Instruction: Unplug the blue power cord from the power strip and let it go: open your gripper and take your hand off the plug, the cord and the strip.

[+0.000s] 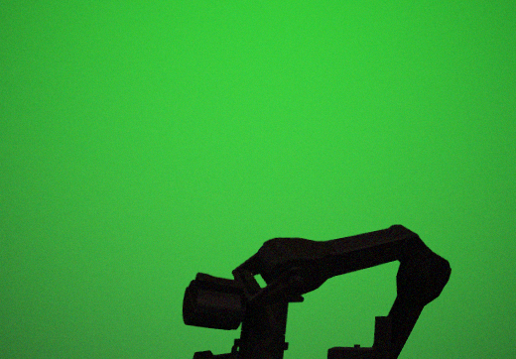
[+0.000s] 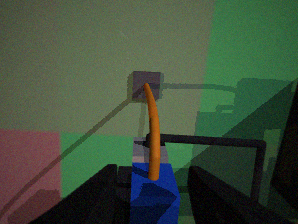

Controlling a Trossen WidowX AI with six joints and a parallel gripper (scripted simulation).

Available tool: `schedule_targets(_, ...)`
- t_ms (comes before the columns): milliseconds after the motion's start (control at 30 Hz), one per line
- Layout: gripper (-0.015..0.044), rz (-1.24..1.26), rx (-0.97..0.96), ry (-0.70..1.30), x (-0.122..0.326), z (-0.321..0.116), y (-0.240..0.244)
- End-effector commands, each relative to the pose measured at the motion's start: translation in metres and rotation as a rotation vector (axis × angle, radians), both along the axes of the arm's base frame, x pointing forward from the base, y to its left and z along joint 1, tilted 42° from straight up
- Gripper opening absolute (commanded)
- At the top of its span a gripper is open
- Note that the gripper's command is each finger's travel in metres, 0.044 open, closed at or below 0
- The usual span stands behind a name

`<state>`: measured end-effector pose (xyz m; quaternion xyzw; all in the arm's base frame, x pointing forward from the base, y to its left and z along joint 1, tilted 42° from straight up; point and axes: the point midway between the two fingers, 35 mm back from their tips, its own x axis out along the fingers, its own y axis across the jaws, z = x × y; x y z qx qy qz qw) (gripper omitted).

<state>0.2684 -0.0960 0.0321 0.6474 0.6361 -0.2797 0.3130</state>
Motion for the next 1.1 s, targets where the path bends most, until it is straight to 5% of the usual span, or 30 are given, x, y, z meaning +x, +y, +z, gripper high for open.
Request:
schedule_targets(0,0.016,-0.002,0.011,0.007,-0.002,0.004,0.008)
schedule_targets(1067,0.0134,0.002,0.005,0.004,-0.002,0.007,0.027)
